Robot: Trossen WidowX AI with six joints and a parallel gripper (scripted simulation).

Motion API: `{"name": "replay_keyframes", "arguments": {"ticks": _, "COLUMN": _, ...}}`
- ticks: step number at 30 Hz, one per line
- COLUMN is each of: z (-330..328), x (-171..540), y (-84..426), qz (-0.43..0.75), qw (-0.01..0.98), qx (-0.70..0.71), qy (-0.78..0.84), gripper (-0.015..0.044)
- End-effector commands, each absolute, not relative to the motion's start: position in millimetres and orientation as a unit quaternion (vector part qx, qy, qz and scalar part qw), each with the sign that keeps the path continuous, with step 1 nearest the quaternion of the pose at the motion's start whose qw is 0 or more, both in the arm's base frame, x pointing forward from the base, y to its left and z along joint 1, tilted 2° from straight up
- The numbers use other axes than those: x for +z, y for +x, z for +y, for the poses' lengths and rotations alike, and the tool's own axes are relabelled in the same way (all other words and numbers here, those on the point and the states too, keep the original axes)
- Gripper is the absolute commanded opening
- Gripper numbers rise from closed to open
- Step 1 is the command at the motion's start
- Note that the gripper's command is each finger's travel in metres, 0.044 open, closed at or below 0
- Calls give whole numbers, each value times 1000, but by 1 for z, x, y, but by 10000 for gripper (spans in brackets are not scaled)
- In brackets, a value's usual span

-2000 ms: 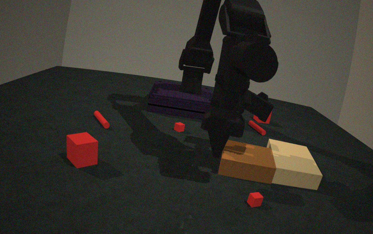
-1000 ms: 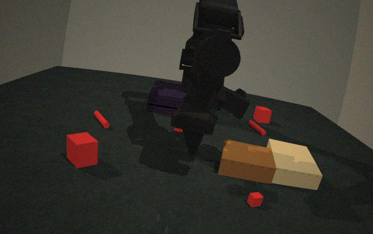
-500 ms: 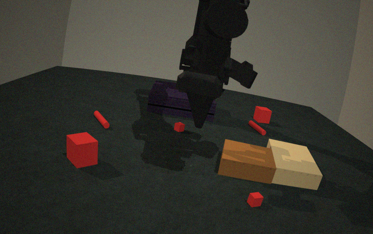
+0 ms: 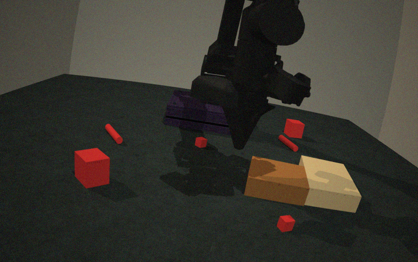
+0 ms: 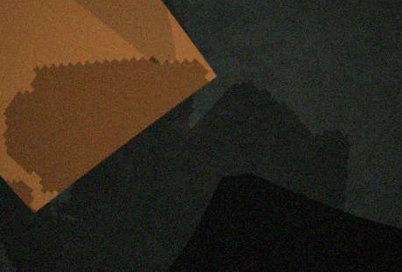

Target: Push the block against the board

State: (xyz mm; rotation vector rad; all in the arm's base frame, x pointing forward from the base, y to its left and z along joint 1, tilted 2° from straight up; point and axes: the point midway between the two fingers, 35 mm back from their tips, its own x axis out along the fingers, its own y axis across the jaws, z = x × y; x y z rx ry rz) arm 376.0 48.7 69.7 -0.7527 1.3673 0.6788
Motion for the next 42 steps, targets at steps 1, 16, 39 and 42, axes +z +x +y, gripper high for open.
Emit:
{"name": "replay_keyframes", "arguments": {"ticks": 1, "z": 56, "x": 69, "y": 383, "qz": 627, "qw": 679, "qx": 257, "qy": -285, "gripper": 0}}
{"name": "replay_keyframes", "arguments": {"ticks": 16, "z": 85, "x": 72, "y": 407, "qz": 673, "qw": 728, "qx": 88, "qy": -99, "gripper": 0}}
{"name": "replay_keyframes", "arguments": {"ticks": 39, "z": 117, "x": 59, "y": 429, "qz": 673, "qw": 726, "qx": -95, "qy": 101, "gripper": 0}}
{"name": "replay_keyframes", "arguments": {"ticks": 42, "z": 121, "x": 20, "y": 434, "qz": 670, "qw": 723, "qx": -116, "qy": 124, "gripper": 0}}
